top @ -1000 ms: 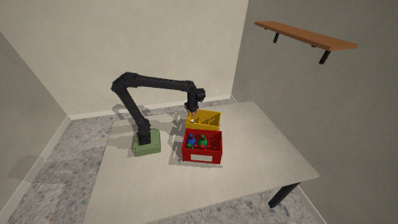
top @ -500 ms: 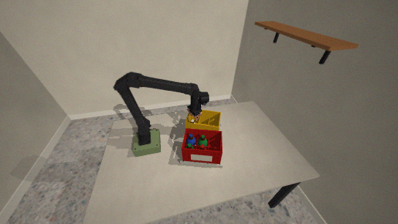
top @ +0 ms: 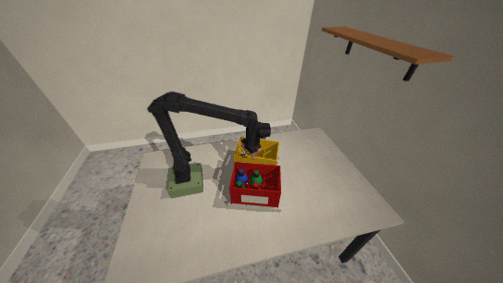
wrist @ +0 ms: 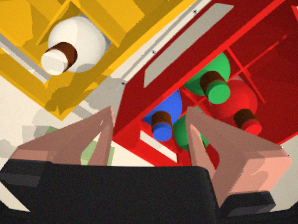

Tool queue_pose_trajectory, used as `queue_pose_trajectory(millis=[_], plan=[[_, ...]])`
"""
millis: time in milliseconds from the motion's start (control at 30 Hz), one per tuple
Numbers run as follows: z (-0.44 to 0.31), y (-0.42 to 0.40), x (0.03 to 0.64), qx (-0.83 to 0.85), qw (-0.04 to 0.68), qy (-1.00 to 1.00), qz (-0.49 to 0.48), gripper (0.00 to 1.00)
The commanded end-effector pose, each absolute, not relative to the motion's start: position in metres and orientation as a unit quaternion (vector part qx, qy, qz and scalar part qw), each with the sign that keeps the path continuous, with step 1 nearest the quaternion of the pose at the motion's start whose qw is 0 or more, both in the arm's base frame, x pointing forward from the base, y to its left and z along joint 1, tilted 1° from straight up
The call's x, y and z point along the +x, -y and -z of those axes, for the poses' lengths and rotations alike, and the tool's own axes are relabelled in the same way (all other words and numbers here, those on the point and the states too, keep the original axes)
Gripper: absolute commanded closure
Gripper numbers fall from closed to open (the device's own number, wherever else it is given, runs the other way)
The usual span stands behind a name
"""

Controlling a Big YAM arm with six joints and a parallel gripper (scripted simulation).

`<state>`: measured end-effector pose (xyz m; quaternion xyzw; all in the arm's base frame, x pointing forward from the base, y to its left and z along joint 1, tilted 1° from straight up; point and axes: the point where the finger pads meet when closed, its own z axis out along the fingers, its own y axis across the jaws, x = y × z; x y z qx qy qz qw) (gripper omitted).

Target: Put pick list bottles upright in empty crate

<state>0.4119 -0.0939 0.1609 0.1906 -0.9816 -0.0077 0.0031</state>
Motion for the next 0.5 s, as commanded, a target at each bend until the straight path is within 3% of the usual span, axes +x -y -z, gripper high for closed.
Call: queue_pose_trajectory(millis=[0, 467], plan=[[-0.185, 0.119, 0.436, 0.202, -0.023, 0.979, -0.002, 0.39], [-0.184, 0.180, 0.447, 0.202, -0.021, 0.979, -0.004, 0.39]])
